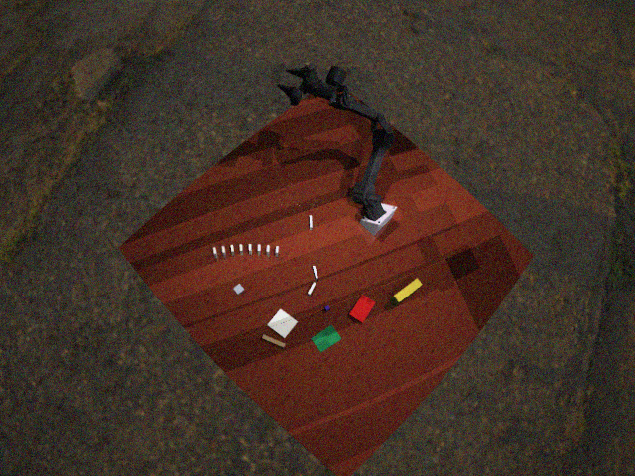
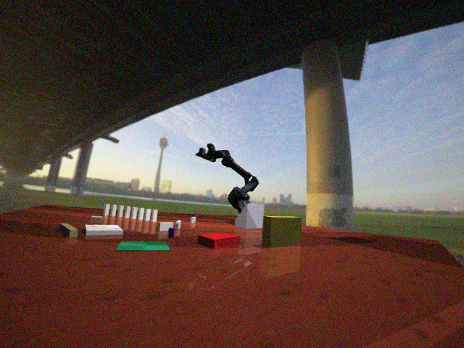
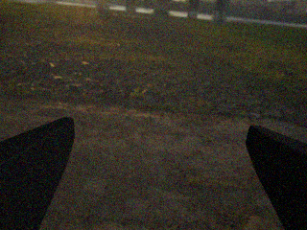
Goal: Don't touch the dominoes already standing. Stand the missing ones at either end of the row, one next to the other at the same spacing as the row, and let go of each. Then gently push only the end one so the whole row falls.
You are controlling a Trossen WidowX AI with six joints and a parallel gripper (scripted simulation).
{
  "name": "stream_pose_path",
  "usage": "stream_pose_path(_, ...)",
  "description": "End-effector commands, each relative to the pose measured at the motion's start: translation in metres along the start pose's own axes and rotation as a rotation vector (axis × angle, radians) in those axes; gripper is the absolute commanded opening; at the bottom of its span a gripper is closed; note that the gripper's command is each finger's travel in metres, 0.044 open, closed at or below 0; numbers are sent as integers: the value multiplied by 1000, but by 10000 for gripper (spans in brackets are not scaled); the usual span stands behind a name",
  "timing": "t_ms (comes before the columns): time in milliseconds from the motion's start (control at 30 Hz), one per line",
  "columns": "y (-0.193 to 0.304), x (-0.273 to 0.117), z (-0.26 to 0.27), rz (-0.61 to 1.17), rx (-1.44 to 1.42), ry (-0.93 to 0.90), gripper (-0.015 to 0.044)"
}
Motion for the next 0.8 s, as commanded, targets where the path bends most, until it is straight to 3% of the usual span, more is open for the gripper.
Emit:
stream_pose_path(0,0,1,3,-2,8,-7,426)
stream_pose_path(300,-17,20,122,47,304,-307,440)
stream_pose_path(400,-19,23,165,72,260,-402,440)
stream_pose_path(633,-18,19,223,176,378,-530,440)
stream_pose_path(767,-18,7,285,249,423,-666,440)
Point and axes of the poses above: the point midway between the two fingers, 35 mm back from their tips, its own x axis out along the fingers, its own z axis across the jaws, y = z × x, the point moved 3 cm from there along -x, back along the fingers, and after that the axes turned 13 degrees about -x, right-handed, at the moved point
